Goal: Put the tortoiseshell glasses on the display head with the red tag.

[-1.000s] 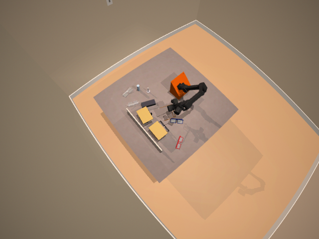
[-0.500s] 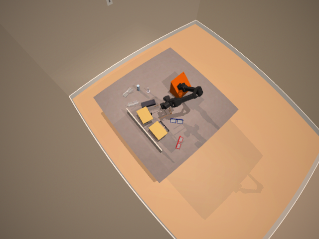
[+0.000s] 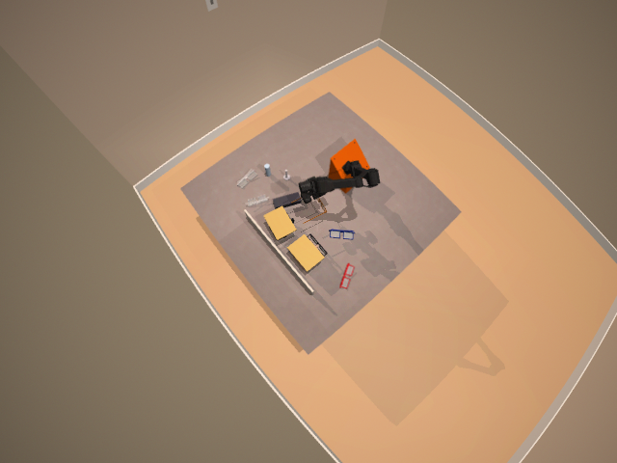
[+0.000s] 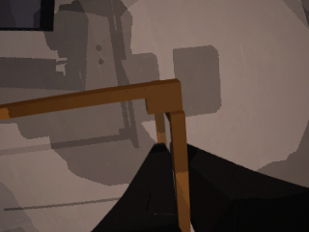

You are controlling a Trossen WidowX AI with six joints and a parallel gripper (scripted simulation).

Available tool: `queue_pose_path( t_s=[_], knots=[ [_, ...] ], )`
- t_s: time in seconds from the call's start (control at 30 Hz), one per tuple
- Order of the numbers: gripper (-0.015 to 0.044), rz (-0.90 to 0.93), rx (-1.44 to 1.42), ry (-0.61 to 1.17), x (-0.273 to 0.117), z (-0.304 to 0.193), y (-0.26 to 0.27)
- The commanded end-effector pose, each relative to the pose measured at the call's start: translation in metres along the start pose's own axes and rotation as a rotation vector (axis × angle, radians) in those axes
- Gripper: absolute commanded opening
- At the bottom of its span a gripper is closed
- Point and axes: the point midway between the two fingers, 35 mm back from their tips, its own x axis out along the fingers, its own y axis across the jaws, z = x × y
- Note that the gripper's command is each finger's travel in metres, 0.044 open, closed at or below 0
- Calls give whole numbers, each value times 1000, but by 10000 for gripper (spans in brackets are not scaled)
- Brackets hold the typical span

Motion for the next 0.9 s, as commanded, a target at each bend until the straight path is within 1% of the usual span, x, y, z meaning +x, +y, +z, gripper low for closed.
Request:
queue_pose_path(
  t_s=[0.0,0.23,0.87],
  knots=[
    [0,9,-13,66,1,12,1],
    [0,16,-13,98,10,10,1],
    [0,10,-14,66,31,9,3]
  ],
)
